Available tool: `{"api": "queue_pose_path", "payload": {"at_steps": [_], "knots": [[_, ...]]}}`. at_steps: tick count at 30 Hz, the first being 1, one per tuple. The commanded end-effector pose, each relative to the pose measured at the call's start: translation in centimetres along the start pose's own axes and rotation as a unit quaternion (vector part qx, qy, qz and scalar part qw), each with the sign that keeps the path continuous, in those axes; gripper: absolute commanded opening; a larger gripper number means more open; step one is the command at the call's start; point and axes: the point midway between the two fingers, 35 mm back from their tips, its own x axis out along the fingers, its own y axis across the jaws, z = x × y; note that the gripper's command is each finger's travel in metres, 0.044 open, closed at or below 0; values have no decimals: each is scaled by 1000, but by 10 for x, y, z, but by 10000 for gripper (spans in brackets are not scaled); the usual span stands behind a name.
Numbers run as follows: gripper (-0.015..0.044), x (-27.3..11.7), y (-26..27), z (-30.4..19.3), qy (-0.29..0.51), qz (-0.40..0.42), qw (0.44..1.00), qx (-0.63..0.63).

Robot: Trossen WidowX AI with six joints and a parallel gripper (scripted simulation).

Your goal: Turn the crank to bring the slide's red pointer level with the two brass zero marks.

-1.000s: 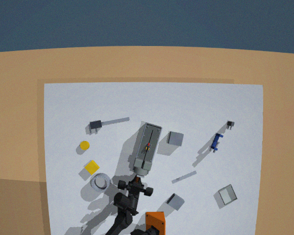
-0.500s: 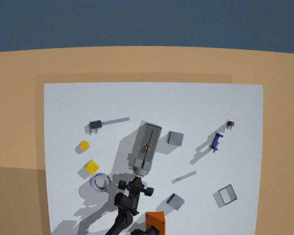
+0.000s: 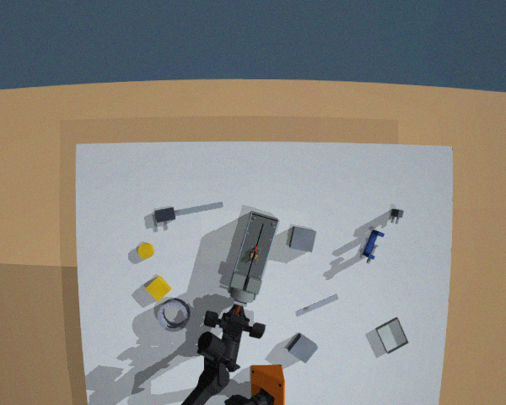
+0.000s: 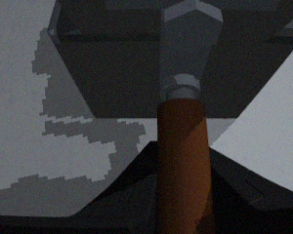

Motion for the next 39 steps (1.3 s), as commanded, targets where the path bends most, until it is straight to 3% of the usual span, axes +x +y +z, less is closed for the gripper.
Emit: {"api": "queue_pose_path", "payload": {"at_steps": [1, 39], "knots": [[0, 0, -9, 0, -3, -13, 1000, 6], [0, -5, -17, 4, -3, -13, 1000, 6]]}}
